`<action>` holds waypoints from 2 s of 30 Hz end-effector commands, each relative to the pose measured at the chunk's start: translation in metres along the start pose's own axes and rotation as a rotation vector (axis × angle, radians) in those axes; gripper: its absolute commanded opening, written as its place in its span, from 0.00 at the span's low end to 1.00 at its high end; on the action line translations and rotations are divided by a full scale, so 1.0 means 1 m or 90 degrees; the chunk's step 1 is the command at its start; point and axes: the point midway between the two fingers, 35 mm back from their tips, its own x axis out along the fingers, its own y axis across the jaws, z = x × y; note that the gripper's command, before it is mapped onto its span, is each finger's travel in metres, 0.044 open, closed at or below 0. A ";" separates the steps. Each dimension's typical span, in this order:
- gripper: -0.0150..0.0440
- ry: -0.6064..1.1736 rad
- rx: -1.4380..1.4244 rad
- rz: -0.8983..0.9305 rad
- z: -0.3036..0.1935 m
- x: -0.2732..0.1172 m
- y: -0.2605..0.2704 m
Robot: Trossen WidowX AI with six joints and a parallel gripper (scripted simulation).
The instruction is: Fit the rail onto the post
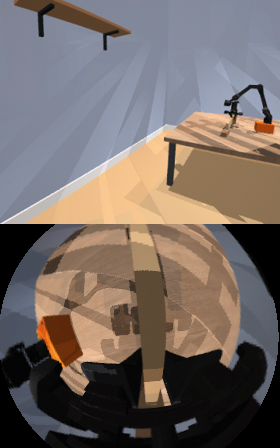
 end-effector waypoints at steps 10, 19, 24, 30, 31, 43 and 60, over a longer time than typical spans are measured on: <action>0.25 0.001 -0.001 -0.002 -0.005 0.000 0.000; 0.25 0.001 -0.001 -0.002 -0.005 -0.001 0.000; 0.25 0.001 -0.001 -0.002 -0.004 -0.002 0.000; 0.25 0.001 -0.001 -0.002 -0.002 -0.002 0.000; 0.25 0.001 -0.001 -0.002 -0.002 -0.002 0.000; 0.25 0.001 -0.001 -0.002 0.002 -0.004 0.000; 0.25 0.001 -0.001 -0.002 0.002 -0.002 0.000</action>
